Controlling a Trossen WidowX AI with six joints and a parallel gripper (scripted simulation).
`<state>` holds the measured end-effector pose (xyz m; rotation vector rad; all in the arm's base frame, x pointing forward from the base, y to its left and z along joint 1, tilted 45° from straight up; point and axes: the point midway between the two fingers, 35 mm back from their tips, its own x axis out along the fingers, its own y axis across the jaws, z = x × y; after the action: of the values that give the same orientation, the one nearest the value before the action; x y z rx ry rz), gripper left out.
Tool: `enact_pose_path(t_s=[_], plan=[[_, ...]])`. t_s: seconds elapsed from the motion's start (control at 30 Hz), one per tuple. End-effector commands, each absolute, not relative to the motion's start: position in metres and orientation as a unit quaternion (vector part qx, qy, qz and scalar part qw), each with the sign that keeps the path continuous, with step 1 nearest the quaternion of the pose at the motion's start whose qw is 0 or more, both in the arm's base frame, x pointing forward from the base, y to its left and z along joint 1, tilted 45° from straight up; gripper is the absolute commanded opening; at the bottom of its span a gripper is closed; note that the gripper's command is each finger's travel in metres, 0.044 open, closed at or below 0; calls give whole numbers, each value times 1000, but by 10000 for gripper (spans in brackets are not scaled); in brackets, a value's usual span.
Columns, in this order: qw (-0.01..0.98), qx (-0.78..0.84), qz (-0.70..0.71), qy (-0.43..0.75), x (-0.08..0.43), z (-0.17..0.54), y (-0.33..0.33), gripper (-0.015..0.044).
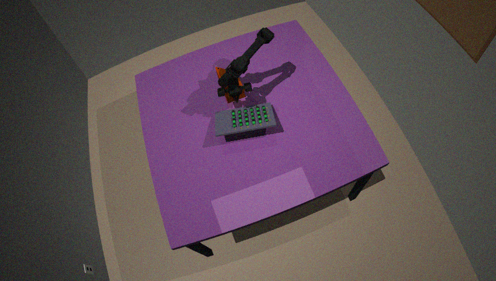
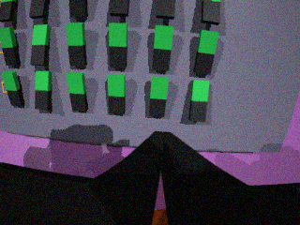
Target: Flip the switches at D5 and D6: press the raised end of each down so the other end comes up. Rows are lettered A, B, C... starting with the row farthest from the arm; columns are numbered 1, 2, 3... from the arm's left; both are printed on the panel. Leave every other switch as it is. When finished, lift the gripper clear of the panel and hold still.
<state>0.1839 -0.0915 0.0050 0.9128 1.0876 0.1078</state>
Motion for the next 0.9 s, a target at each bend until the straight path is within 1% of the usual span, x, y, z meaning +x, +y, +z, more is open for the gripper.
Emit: enact_pose_path(t_s=[0.0,0.2,0.3,0.47,0.87], plan=[[756,417,52,501,180,11,-94,0],[757,416,51,502,168,-11,-116,0],[757,416,51,501,167,-12,-117,0],[763,417,47,492,183,-36,-100,0],[763,417,47,491,189,-44,-93,0]])
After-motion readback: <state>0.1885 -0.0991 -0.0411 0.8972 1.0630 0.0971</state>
